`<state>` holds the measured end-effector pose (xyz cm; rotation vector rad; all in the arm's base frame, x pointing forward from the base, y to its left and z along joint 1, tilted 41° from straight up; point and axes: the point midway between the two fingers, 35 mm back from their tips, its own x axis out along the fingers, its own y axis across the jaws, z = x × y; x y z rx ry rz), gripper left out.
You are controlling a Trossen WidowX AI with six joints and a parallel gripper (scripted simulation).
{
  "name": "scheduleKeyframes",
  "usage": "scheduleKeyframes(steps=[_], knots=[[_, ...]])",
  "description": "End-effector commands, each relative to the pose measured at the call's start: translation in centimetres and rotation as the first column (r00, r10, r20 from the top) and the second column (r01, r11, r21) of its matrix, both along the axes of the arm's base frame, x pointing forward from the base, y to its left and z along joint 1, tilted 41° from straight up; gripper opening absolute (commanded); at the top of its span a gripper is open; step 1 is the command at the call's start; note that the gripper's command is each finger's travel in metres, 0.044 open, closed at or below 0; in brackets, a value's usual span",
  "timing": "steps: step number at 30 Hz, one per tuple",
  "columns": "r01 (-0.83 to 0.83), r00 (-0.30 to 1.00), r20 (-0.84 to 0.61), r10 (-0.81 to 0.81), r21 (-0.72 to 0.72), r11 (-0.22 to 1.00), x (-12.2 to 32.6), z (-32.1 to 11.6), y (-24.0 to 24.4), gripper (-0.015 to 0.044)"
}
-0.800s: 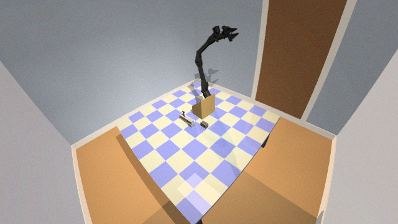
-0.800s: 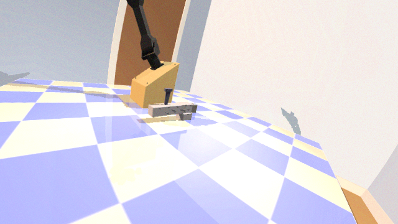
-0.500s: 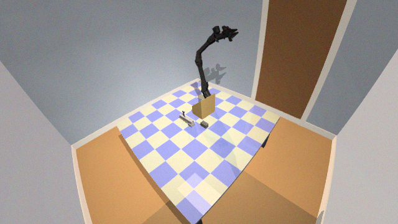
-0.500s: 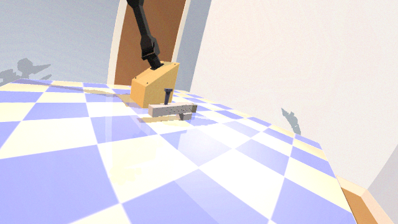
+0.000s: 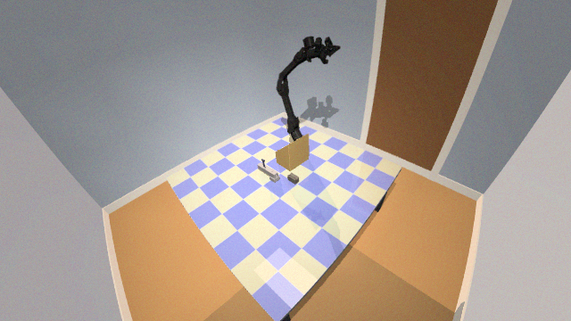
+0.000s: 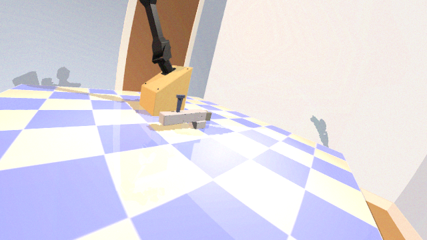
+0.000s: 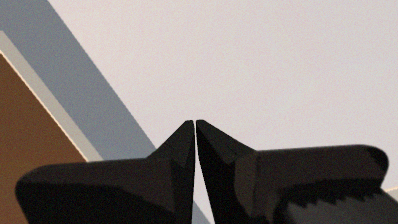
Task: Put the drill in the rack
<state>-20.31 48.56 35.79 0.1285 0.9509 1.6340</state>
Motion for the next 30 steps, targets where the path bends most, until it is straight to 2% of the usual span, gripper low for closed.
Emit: scheduleKeyframes(steps=[1,8,15,22,30], knots=[[0.142,0.987,0.083,-0.138,-0.052,0.988,6.9,-2.8,1.6,0.0000],[0.374,0.913,0.229,-0.338,-0.134,0.918,18.6,-7.5,2.0,0.0000],[0.572,0.795,0.382,-0.471,-0.217,0.791,29.7,-12.3,-0.6,0.0000],[0.732,0.662,0.526,-0.534,-0.300,0.612,39.6,-16.8,-6.3,0.0000],[0.848,0.529,0.666,-0.525,-0.394,0.354,48.4,-21.6,-16.0,0.0000]])
